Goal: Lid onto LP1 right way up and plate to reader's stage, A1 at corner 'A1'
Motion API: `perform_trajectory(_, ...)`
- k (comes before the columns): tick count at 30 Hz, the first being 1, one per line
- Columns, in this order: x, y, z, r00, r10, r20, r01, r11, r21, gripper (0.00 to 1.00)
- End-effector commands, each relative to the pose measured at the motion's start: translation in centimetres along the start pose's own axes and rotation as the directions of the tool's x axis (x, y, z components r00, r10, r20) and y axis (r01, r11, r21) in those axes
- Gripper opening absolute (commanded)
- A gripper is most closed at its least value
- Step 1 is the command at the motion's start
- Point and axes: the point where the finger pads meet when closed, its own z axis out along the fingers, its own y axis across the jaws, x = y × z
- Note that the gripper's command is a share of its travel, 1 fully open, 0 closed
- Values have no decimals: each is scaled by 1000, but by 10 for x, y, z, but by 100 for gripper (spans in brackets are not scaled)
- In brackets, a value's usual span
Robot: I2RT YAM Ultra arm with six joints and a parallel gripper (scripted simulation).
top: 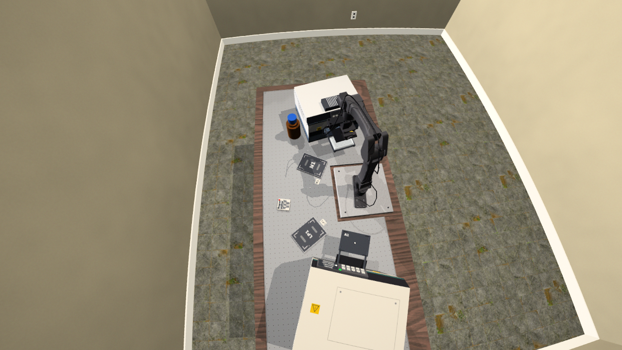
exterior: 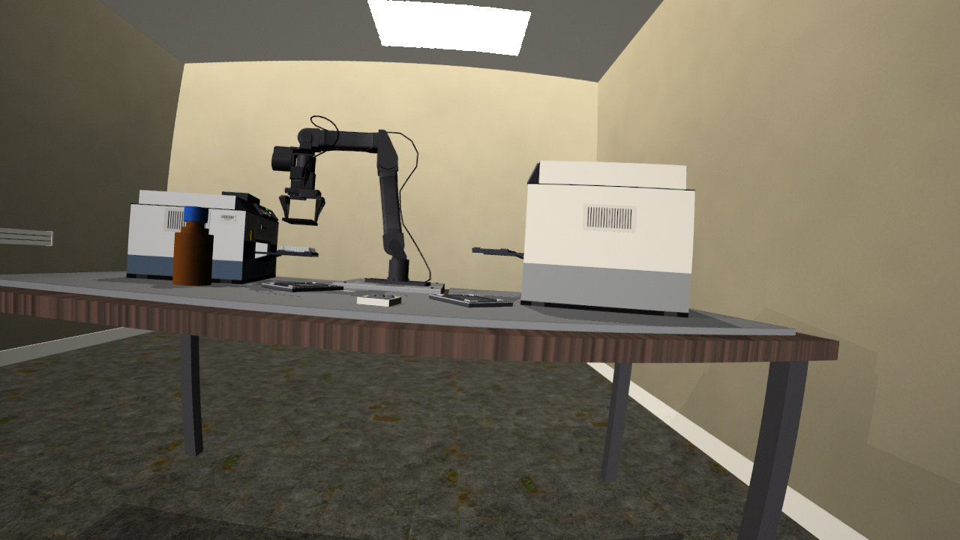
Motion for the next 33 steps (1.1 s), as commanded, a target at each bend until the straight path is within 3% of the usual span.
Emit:
perform_trajectory(1,2,1,-10,1000,6,17,-7,1000,10,85)
perform_trajectory(2,-8,7,-4,999,-50,17,49,999,9,85)
perform_trajectory(7,-12,-7,-8,1000,-22,5,22,998,53,85)
perform_trajectory(11,-22,-7,-3,1000,-22,4,22,1000,19,85)
perform_trajectory(14,-31,-7,-8,999,-38,8,38,998,46,85)
perform_trajectory(19,-45,-10,-2,999,-38,7,38,999,33,85)
perform_trajectory(23,-49,-5,-11,999,-50,12,49,997,55,85)
perform_trajectory(28,-64,-9,0,999,-54,10,53,998,31,85)
perform_trajectory(33,-77,-6,-2,998,-54,11,53,998,38,85)
